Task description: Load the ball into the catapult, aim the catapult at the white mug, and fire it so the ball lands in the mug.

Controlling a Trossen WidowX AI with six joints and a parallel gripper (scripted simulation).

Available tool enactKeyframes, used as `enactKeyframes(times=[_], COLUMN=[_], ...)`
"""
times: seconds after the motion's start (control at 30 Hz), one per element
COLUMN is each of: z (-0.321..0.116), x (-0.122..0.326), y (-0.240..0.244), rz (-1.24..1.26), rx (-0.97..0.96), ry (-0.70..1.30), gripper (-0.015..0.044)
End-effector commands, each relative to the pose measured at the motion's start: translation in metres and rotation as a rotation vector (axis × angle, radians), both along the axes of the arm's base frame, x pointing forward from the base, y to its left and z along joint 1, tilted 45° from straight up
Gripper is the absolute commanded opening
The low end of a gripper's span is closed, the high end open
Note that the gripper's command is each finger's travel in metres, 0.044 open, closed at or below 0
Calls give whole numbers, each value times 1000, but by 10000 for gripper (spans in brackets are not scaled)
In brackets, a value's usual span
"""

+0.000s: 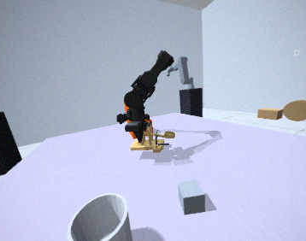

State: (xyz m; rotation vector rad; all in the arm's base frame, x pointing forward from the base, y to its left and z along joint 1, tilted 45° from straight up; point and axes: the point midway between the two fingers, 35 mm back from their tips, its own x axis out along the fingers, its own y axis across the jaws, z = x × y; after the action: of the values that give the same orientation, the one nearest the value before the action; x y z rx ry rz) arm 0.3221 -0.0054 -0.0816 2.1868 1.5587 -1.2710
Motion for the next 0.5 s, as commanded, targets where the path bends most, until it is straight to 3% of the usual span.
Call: enactKeyframes(times=[0.0,0.47], z=[-6,-41], x=[3,11], y=[-13,-50], rz=[70,416], rx=[-17,-64], ry=[-78,-411], gripper=[0,0])
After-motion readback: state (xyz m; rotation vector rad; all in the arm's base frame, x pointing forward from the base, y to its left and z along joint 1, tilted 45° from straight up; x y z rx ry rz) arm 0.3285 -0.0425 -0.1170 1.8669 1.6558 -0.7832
